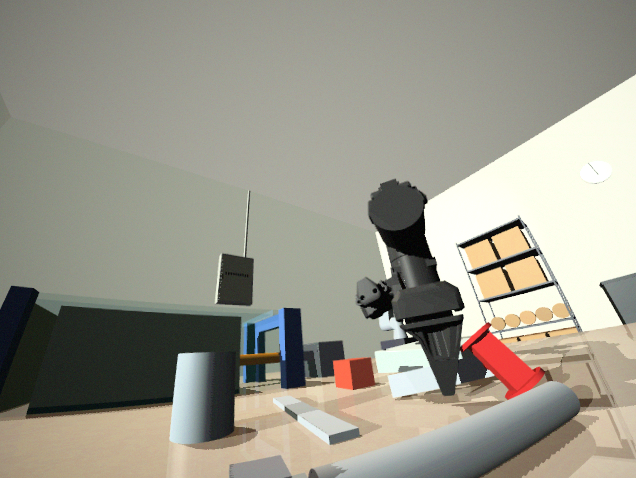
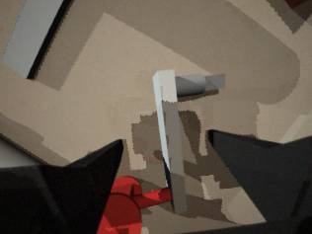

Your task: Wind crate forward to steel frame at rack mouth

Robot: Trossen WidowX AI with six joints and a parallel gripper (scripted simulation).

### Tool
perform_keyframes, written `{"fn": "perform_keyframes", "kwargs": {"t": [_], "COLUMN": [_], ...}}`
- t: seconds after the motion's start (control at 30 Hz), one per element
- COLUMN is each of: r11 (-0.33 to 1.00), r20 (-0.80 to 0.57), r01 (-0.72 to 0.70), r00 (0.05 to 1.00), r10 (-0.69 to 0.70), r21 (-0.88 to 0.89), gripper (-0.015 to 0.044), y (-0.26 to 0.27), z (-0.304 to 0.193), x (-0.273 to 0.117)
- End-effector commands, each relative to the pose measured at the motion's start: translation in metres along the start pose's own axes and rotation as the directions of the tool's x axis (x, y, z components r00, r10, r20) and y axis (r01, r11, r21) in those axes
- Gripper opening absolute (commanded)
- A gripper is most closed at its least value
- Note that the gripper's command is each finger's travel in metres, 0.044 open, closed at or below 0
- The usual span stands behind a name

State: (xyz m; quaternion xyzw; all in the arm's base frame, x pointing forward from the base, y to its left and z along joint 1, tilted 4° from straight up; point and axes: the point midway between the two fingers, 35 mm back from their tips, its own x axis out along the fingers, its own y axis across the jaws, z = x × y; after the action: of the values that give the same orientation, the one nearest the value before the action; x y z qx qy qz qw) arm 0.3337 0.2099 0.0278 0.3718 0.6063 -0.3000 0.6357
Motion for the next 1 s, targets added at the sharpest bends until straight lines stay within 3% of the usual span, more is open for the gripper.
{"fn": "perform_keyframes", "kwargs": {"t": [0.0, 0.97], "r11": [1.000, 1.000], "r20": [0.000, 0.000], "r01": [-0.001, -0.001], "r00": [1.000, 1.000], "r10": [0.001, 0.001], "r21": [0.000, 0.000], "gripper": [0.0407, 0.0213], "y": [0.0002, 0.0002], "z": [0.0001, 0.0001], "x": [-0.0005, -0.0005]}}
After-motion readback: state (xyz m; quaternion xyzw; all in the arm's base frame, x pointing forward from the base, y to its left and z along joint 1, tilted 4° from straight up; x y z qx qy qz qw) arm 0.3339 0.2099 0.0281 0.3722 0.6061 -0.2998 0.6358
